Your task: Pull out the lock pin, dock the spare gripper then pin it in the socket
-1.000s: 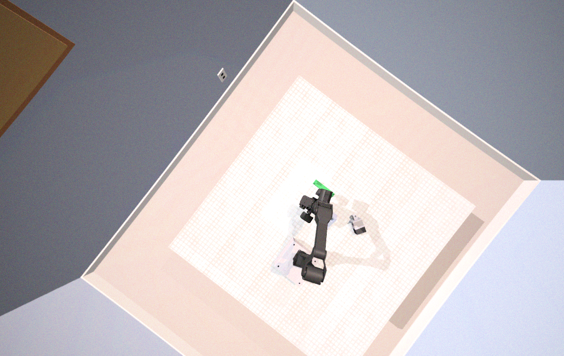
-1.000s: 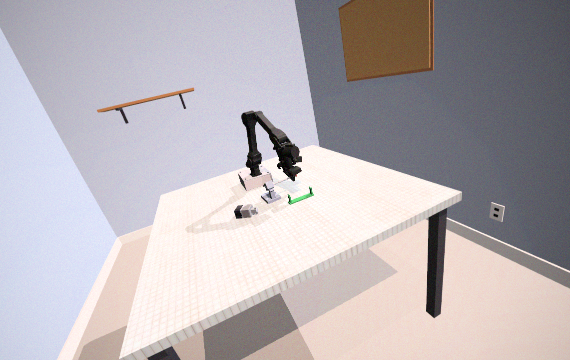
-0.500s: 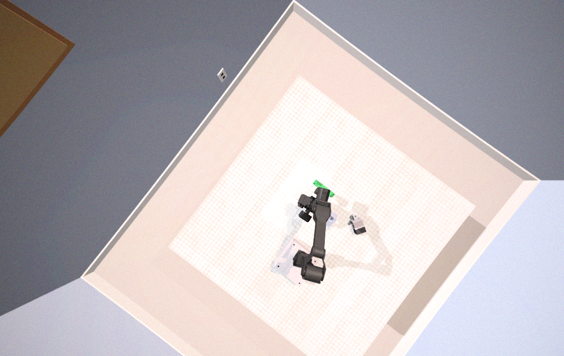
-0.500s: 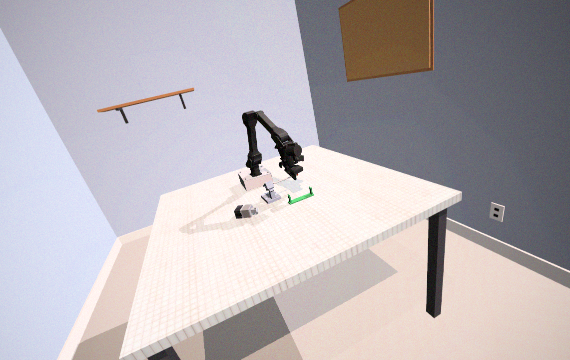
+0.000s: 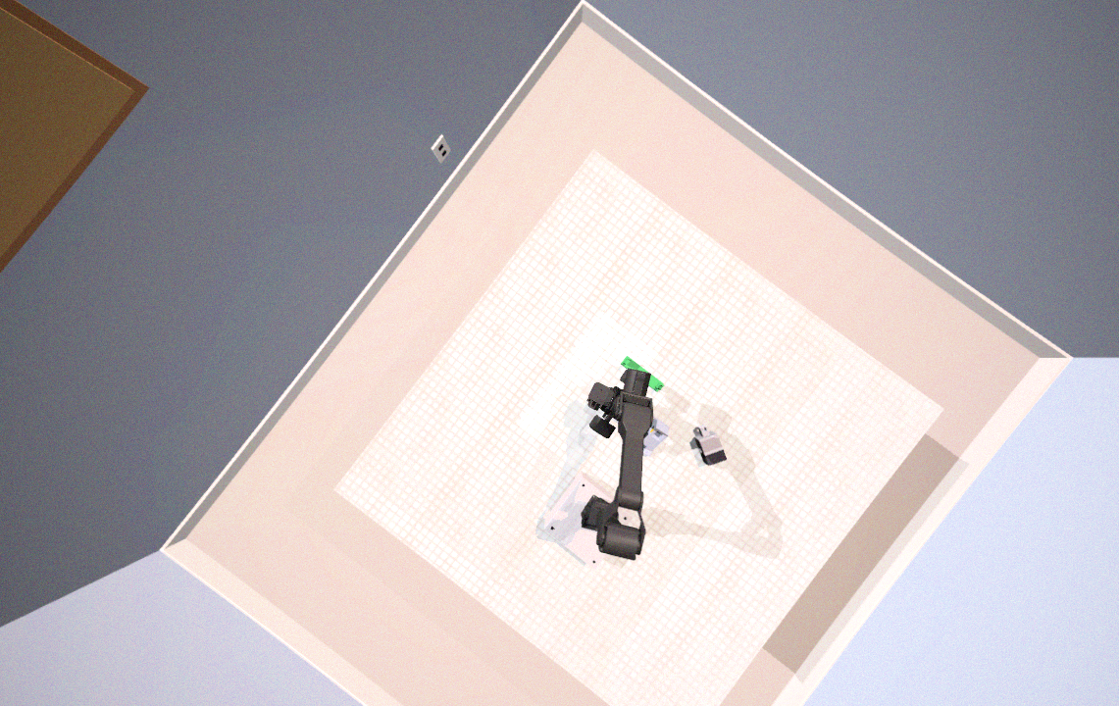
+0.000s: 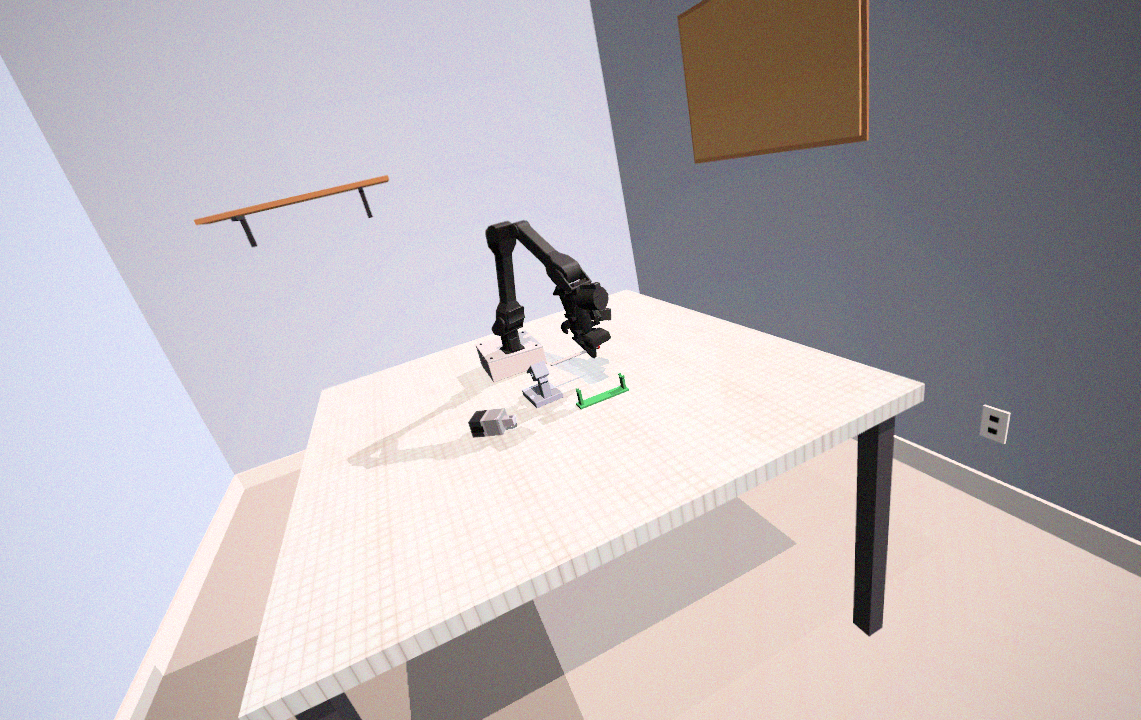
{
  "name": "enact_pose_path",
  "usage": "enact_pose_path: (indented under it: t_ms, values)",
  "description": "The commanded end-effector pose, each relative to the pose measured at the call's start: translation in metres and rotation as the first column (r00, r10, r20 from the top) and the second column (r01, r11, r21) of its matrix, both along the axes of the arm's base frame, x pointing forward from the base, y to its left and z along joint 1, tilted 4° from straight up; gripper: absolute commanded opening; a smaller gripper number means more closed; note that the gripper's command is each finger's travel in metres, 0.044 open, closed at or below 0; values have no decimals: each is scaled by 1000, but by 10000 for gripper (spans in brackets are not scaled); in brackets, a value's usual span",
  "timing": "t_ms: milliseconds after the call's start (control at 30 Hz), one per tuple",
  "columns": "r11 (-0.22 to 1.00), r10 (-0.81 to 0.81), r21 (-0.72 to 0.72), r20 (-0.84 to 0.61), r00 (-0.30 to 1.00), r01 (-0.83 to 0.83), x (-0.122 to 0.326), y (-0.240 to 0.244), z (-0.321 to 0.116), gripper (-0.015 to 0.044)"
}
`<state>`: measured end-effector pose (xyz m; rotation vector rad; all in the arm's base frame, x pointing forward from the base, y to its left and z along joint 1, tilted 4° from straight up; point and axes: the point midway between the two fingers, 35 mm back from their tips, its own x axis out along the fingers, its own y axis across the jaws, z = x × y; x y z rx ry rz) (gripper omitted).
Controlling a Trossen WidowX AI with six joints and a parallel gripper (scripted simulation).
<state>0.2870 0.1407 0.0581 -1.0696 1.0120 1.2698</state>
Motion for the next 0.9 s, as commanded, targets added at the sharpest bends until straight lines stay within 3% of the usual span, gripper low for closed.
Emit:
enact_pose_path:
  t_ms: [0,867]
  values:
    - [1000,-1,-2,1,1000,1,1,4,2,0]
    - [1000,2,-12,-31,1000,-2,-6,1,19,0]
